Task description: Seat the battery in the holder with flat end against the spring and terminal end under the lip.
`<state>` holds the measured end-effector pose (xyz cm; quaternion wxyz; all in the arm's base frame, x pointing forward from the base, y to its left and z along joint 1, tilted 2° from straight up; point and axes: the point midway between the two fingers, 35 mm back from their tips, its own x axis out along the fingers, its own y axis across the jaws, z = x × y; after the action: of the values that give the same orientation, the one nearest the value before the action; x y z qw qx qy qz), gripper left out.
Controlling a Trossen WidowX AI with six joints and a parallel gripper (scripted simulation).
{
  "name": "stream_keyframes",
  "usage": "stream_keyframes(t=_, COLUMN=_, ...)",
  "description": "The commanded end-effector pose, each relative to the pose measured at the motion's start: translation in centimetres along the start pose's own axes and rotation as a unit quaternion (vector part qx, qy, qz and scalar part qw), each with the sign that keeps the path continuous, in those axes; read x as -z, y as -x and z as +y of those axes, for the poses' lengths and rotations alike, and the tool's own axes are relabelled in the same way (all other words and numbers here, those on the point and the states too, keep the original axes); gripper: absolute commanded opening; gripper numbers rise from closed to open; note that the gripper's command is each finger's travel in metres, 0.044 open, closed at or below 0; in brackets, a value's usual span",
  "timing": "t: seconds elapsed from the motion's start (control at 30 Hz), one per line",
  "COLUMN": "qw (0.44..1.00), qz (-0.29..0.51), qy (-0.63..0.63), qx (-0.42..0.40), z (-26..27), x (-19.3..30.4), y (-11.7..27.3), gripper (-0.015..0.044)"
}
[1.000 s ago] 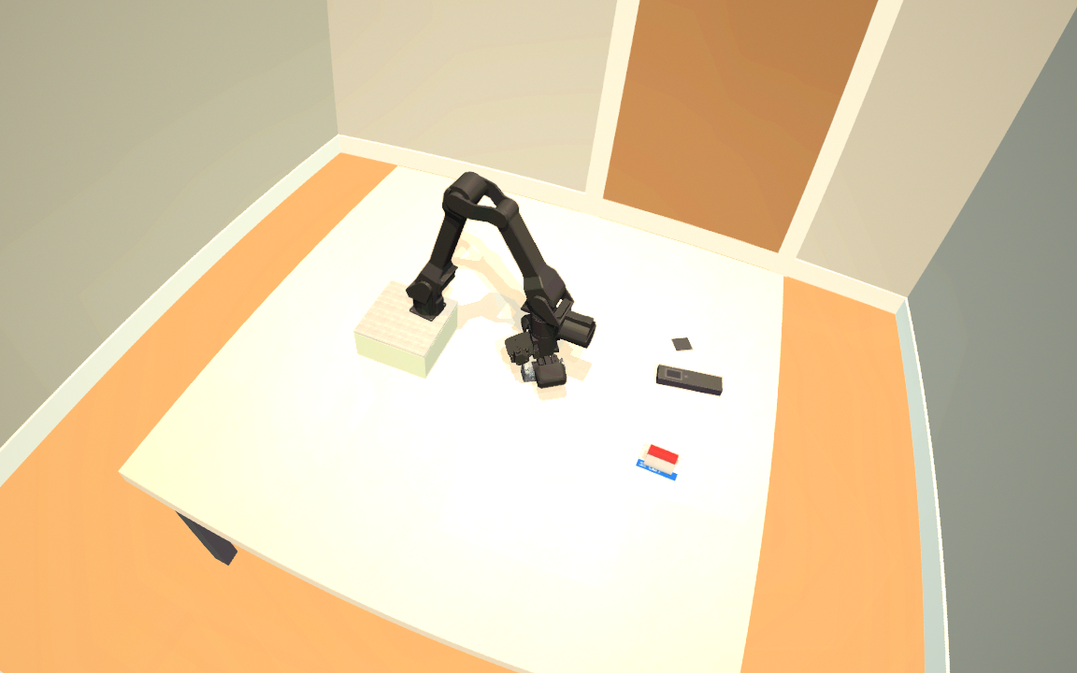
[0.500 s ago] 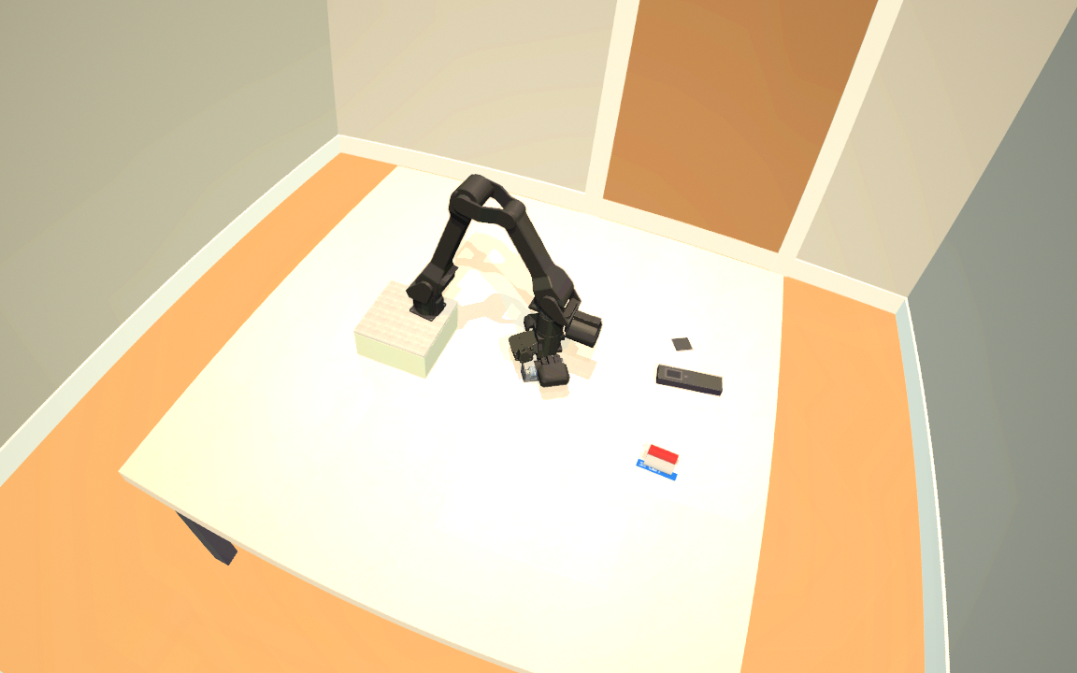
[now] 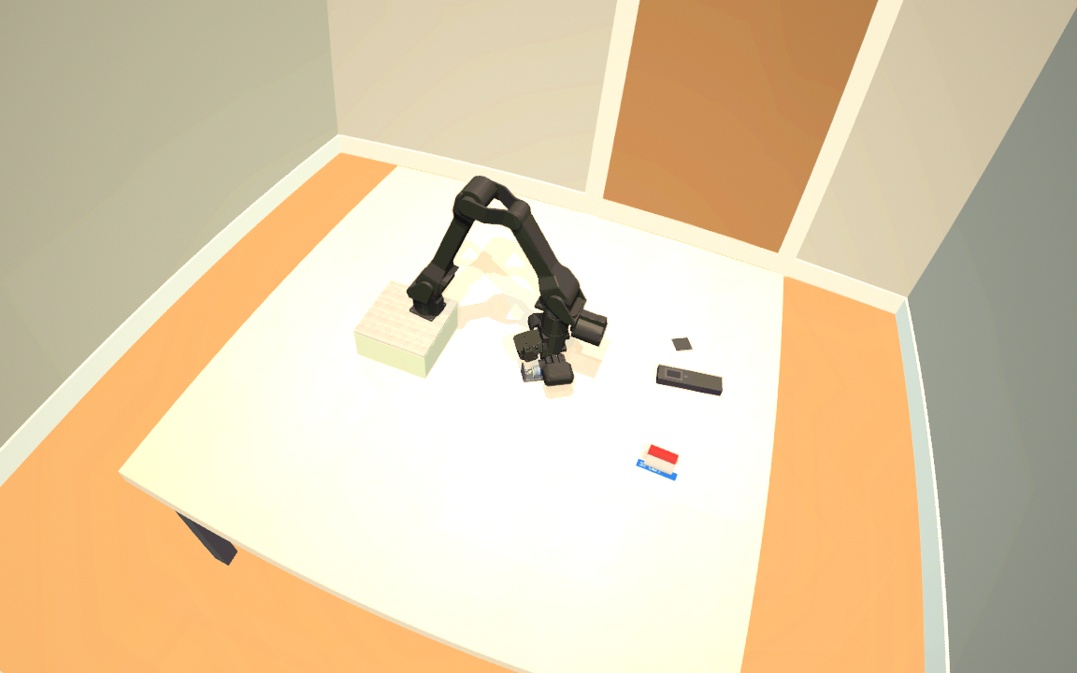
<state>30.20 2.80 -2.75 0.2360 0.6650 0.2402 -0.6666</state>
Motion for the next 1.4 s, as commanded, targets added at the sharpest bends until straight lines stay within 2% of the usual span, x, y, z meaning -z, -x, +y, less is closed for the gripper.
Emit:
stream_keyframes(t=0.0, qw=1.0, qz=-0.005, qy=-0.002, qx=0.0, z=0.0, x=0.2, y=-0.1, gripper=0.0078)
stream_keyframes(t=0.13, qw=1.0, qz=-0.005, qy=-0.002, qx=0.0, z=0.0, x=0.2, y=-0.1, gripper=0.0078)
stream_keyframes(t=0.27, qw=1.0, qz=-0.005, qy=-0.002, qx=0.0, z=0.0, x=0.2, y=-0.1, gripper=0.018)
stream_keyframes(t=1.03, qw=1.0, qz=-0.004, qy=0.0, qx=0.0, z=-0.1, x=0.1, y=1.4, gripper=0.018)
stream_keyframes(t=1.1, qw=1.0, qz=-0.007, qy=0.0, qx=0.003, z=-0.2, x=0.0, y=1.8, gripper=0.0232)
stream_keyframes(t=1.3, qw=1.0, qz=-0.004, qy=0.0, qx=0.0, z=-0.5, x=-0.1, y=8.0, gripper=0.039)
stream_keyframes(t=1.37, qw=1.0, qz=-0.004, qy=0.0, qx=0.0, z=-0.6, x=-0.2, y=8.7, gripper=0.044)
